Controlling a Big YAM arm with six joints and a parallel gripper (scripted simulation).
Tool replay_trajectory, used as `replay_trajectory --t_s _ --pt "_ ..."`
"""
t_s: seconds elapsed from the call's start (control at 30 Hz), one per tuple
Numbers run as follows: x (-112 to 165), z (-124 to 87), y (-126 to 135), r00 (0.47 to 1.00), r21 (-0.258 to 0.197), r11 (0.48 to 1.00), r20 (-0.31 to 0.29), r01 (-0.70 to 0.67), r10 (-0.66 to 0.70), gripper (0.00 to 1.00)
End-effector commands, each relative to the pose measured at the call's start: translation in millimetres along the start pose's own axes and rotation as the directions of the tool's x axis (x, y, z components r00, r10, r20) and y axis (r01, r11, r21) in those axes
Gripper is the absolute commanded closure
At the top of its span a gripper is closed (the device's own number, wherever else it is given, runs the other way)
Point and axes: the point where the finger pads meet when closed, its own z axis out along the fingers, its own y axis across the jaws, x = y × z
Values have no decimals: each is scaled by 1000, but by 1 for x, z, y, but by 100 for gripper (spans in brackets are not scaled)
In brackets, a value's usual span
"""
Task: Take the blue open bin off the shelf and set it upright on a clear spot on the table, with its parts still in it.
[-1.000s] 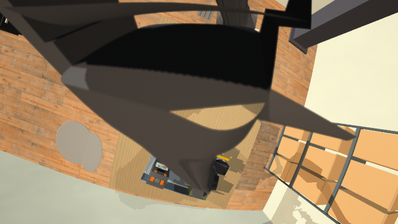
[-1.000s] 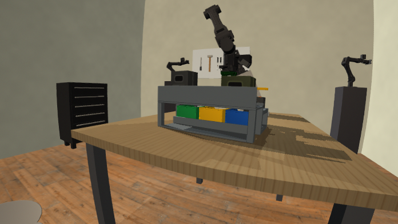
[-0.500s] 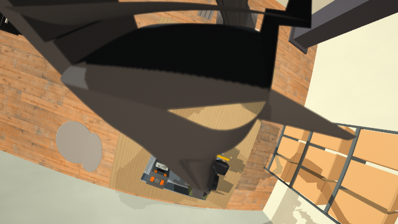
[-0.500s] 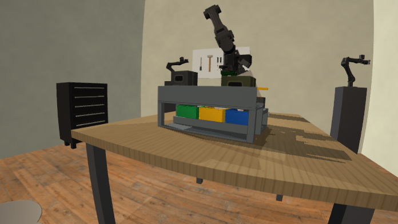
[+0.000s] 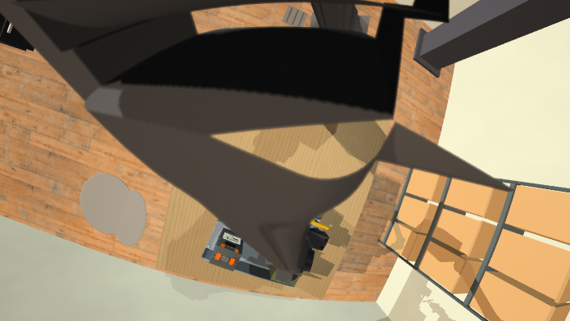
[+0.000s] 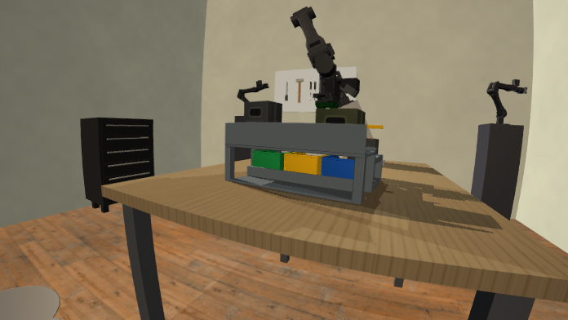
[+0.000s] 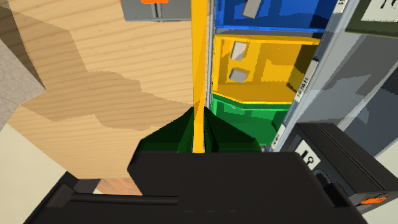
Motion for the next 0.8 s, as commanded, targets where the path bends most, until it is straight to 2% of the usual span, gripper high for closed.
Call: replay_trajectory --t_s 0.0,0.4,0.77 --pt "-9 -21 -4 1000 52 999 12 -6 5 100" --pt "-9 -20 13 1000 51 999 12 -6 5 100" --pt "-9 -18 44 1000 50 999 13 -6 5 100"
